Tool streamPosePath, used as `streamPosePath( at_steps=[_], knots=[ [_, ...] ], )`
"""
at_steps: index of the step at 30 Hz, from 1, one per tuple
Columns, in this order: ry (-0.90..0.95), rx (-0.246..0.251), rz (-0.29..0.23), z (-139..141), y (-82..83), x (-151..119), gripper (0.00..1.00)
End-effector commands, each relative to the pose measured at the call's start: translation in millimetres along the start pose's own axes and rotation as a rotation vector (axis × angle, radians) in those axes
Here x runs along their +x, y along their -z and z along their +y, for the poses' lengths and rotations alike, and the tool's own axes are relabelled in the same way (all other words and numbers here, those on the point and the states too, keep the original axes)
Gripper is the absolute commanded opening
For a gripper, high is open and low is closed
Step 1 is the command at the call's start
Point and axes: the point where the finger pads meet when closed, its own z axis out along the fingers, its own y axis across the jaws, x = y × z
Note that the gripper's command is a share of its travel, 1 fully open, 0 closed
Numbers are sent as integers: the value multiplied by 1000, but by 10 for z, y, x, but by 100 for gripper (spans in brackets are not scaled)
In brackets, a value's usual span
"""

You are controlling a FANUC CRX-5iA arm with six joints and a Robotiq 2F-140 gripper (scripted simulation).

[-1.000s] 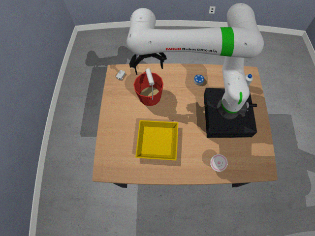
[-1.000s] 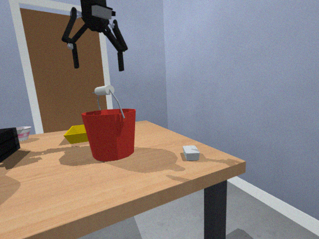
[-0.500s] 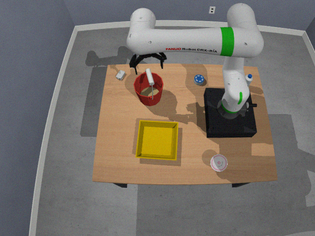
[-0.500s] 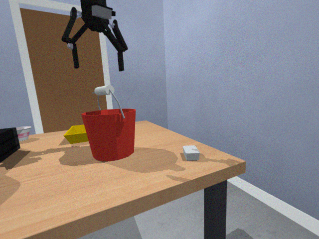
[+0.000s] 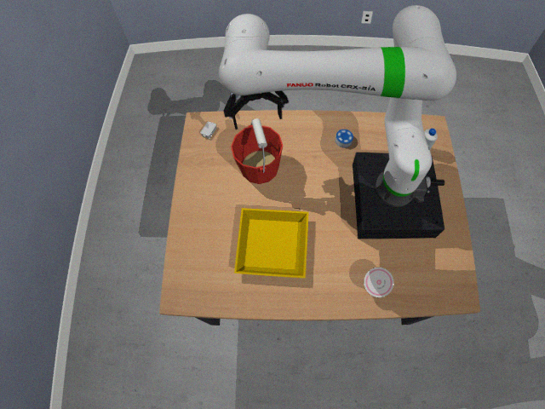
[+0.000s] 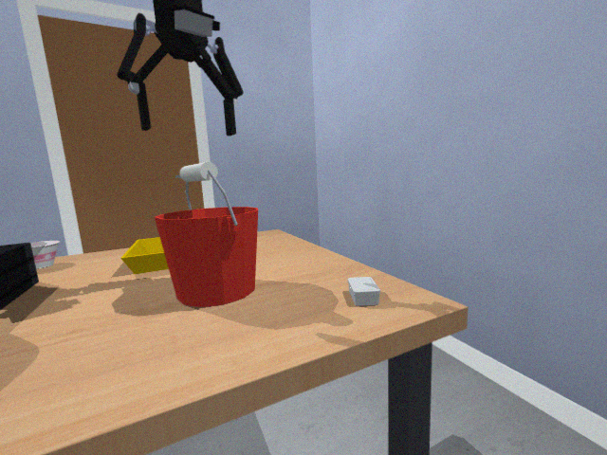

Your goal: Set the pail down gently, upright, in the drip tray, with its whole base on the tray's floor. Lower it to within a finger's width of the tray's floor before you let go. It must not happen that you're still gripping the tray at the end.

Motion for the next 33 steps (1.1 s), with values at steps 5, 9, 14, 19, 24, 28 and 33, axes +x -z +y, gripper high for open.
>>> streamPosePath(
  at_steps=[5, 9, 14, 19, 24, 28, 33],
  knots=[
    [0, 2, 1, -3, 0, 3, 100],
    [0, 2, 1, -3, -24, 3, 100],
    [0, 2, 1, -3, -53, 3, 100],
    [0, 2, 1, -3, -126, 4, 100],
    [0, 2, 1, -4, -226, 4, 100],
    [0, 2, 1, -4, -271, 4, 100],
    [0, 2, 1, -4, -393, 4, 100]
  ],
)
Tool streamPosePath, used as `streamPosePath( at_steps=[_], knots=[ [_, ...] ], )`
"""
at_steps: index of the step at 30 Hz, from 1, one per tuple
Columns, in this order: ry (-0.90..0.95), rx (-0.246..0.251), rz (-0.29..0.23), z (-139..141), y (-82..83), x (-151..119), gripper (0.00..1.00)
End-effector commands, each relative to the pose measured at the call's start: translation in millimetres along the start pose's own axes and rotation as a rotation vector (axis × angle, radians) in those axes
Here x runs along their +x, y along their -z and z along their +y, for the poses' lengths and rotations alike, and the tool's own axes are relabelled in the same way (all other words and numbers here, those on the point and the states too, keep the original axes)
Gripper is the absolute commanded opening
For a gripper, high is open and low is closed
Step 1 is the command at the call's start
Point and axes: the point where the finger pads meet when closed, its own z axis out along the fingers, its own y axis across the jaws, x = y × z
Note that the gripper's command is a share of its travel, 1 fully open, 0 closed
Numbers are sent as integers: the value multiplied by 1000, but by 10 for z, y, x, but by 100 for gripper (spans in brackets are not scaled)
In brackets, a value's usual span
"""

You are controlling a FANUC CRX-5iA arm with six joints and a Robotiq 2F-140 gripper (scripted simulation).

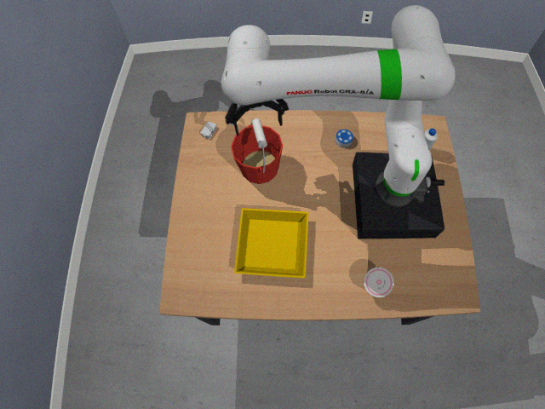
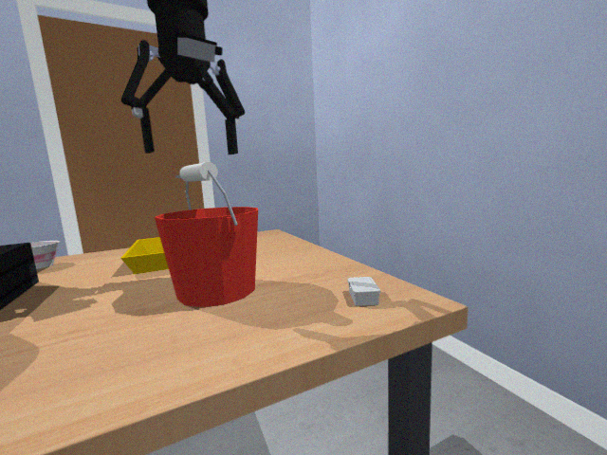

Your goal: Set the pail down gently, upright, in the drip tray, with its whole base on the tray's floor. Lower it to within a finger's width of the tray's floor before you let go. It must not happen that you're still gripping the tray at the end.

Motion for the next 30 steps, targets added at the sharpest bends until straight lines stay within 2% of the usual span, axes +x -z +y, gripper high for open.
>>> streamPosePath(
  at_steps=[1, 10, 21, 30],
  knots=[
    [0, 2, 1, -4, -57, 4, 100],
    [0, 2, 1, -5, -267, 5, 100],
    [0, 2, 1, -6, -397, 5, 100],
    [0, 2, 1, -6, -426, 5, 100]
  ],
)
